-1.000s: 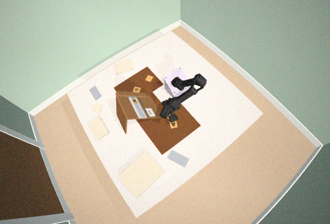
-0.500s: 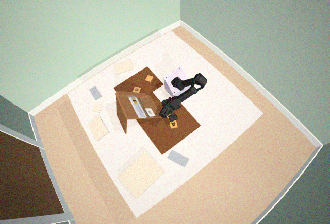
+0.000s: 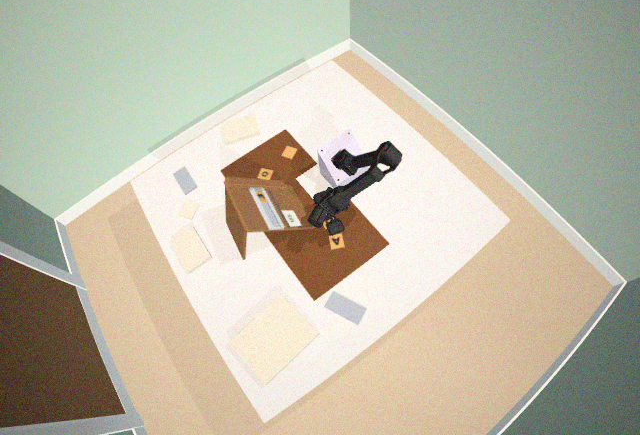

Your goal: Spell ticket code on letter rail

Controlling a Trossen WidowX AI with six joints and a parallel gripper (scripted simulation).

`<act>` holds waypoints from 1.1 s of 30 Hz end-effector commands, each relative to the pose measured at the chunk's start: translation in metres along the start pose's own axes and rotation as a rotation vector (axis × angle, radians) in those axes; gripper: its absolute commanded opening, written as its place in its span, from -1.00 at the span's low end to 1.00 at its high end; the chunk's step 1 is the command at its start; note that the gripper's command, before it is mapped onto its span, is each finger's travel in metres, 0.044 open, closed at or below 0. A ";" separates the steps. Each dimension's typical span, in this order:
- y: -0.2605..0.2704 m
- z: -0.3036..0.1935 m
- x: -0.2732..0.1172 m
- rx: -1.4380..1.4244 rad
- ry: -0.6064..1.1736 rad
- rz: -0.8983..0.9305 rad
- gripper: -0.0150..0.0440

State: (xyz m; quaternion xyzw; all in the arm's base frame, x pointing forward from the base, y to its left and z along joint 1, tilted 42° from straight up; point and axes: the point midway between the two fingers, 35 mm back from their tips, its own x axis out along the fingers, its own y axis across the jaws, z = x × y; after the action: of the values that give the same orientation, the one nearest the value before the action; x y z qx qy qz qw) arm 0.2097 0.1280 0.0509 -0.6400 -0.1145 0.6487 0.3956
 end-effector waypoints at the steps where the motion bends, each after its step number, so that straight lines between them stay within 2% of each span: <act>1: 0.000 0.000 -0.003 -0.005 0.002 -0.006 -0.49; 33: 0.002 0.000 -0.016 -0.005 0.002 -0.006 -0.49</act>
State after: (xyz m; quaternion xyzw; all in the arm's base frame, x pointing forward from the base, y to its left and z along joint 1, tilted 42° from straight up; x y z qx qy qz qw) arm 0.2068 0.1167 0.0590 -0.6402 -0.1145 0.6486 0.3953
